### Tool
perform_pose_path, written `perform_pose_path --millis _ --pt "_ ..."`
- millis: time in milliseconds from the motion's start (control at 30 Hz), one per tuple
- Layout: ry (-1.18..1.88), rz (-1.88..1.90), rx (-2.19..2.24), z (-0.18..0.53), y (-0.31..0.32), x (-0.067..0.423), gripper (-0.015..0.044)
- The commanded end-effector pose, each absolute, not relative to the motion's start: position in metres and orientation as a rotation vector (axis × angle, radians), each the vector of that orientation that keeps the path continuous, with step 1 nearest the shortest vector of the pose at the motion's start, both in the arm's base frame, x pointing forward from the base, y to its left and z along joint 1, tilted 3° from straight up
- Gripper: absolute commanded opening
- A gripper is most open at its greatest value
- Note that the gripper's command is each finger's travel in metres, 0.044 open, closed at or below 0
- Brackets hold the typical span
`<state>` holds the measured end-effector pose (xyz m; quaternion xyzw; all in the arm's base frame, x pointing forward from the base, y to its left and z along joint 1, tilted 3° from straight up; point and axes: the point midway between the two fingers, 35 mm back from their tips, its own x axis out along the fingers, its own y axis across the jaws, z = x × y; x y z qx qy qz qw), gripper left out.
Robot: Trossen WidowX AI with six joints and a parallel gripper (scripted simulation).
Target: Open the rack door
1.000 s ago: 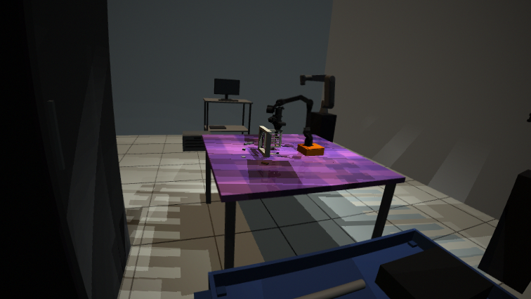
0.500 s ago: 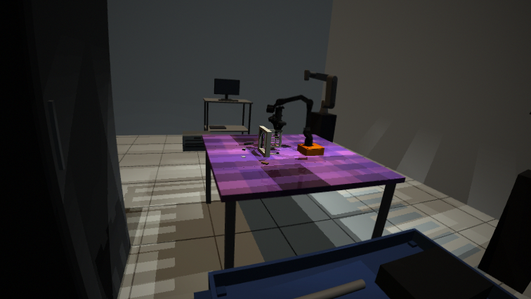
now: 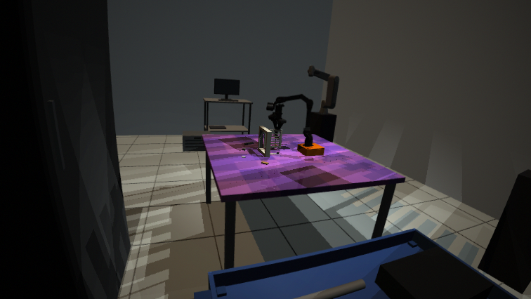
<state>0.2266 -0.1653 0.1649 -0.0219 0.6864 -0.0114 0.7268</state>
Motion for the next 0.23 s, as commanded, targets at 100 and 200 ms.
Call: perform_pose_path --millis 100,200 --pt "1.510 -0.017 -0.050 0.1749 -0.1647 0.2267 0.0300" --pt "1.510 -0.017 -0.050 0.1786 -0.1646 0.2264 0.0300"
